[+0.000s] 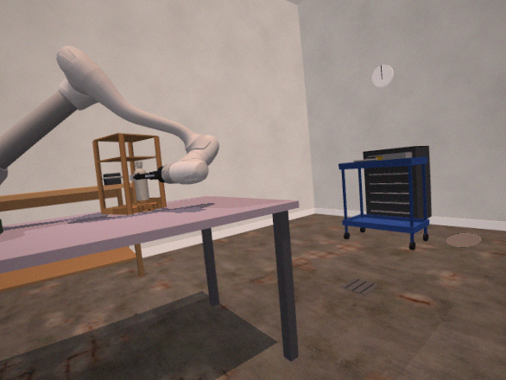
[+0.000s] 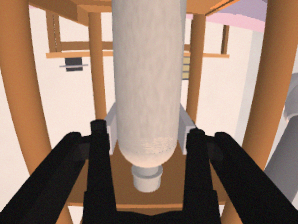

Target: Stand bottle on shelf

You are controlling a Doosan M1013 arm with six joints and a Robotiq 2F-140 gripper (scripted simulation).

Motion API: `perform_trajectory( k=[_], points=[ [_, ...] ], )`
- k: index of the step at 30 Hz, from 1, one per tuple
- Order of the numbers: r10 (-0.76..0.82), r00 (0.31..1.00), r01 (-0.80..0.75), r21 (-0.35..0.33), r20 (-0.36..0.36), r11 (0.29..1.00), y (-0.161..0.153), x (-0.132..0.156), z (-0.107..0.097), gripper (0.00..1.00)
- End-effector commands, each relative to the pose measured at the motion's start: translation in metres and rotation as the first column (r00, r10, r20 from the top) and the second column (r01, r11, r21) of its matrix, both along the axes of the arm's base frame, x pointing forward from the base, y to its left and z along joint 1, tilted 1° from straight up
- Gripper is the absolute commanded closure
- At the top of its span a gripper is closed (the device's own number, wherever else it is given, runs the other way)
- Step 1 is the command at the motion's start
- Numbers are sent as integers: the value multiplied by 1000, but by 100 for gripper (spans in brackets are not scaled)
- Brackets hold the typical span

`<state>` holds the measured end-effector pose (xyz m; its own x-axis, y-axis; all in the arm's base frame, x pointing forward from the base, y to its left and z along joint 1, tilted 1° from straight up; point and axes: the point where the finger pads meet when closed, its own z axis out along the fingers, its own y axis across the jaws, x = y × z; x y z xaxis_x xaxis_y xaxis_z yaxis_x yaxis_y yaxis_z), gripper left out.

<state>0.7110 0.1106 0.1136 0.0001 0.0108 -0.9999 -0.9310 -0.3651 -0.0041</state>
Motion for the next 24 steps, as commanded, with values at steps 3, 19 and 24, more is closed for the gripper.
perform_trajectory(
  k=[3, 19, 24],
  points=[
    [0, 1000, 0, 0, 0, 1000, 10, -4, 0, 100],
    [0, 1000, 0, 0, 0, 1000, 25, -10, 1, 100],
    [0, 1000, 0, 0, 0, 1000, 26, -10, 1, 100]
  ],
)
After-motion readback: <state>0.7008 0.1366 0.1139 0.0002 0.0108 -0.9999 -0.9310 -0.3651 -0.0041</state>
